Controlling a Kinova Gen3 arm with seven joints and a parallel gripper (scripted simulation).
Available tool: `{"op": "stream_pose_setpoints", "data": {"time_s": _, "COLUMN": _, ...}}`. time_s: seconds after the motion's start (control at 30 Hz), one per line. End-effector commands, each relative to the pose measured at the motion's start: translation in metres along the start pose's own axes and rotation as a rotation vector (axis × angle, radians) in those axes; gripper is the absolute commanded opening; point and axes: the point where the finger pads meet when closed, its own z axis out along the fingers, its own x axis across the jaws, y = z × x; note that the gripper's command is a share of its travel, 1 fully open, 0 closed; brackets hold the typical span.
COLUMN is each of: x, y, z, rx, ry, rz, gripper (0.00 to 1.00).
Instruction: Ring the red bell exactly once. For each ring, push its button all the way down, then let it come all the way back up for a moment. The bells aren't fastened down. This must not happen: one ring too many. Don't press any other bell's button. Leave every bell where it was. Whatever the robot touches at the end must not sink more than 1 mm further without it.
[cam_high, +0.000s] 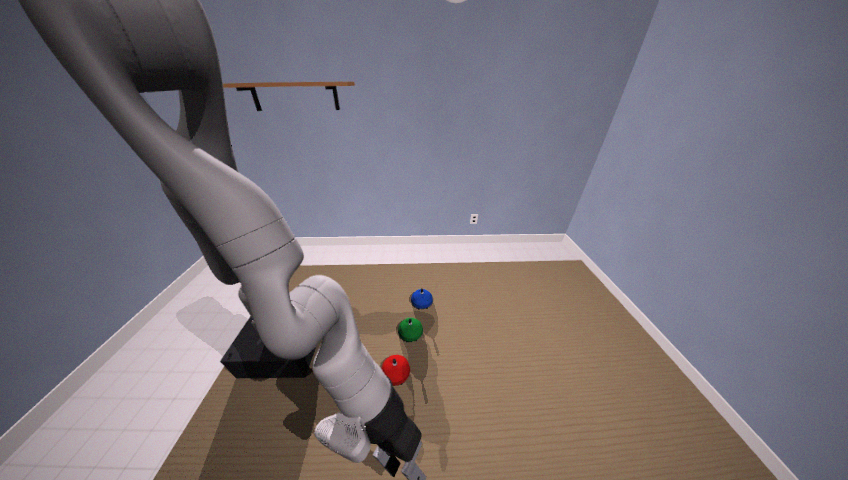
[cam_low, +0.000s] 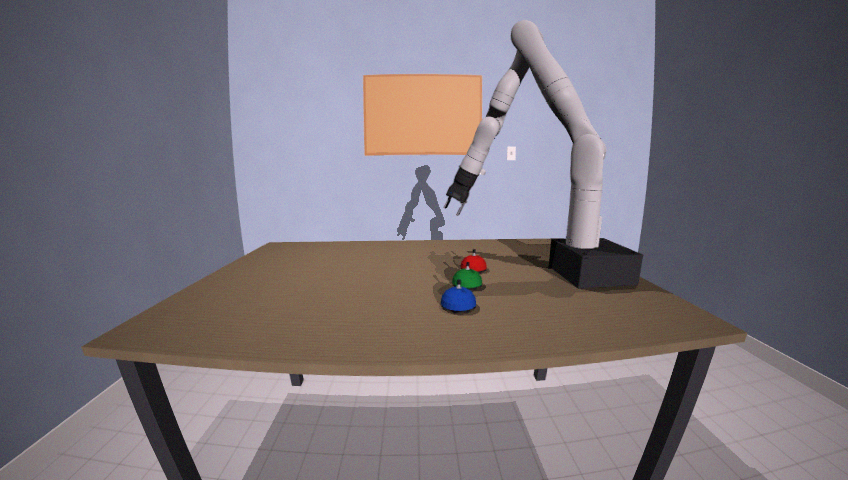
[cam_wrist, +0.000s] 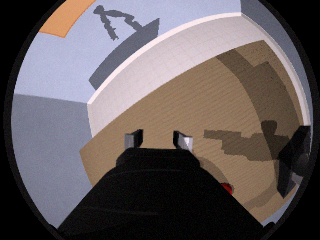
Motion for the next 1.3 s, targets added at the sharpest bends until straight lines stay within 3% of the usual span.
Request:
{"op": "stream_pose_setpoints", "data": {"time_s": 0.0, "x": 0.004, "y": 0.011, "z": -0.001, "rx": 0.001, "ry": 0.022, "rz": -0.009, "gripper": 1.0}}
{"op": "stream_pose_setpoints", "data": {"time_s": 0.33, "x": 0.004, "y": 0.011, "z": -0.001, "rx": 0.001, "ry": 0.022, "rz": -0.009, "gripper": 1.0}}
{"op": "stream_pose_setpoints", "data": {"time_s": 0.37, "x": 0.009, "y": 0.021, "z": -0.002, "rx": 0.002, "ry": 0.046, "rz": -0.018, "gripper": 1.0}}
{"op": "stream_pose_setpoints", "data": {"time_s": 0.7, "x": 0.009, "y": 0.021, "z": -0.002, "rx": 0.002, "ry": 0.046, "rz": -0.018, "gripper": 1.0}}
{"op": "stream_pose_setpoints", "data": {"time_s": 0.73, "x": 0.015, "y": 0.031, "z": -0.003, "rx": 0.002, "ry": 0.07, "rz": -0.026, "gripper": 1.0}}
{"op": "stream_pose_setpoints", "data": {"time_s": 1.1, "x": 0.015, "y": 0.031, "z": -0.003, "rx": 0.002, "ry": 0.07, "rz": -0.026, "gripper": 1.0}}
{"op": "stream_pose_setpoints", "data": {"time_s": 1.27, "x": 0.045, "y": 0.081, "z": -0.012, "rx": -0.006, "ry": 0.184, "rz": -0.068, "gripper": 1.0}}
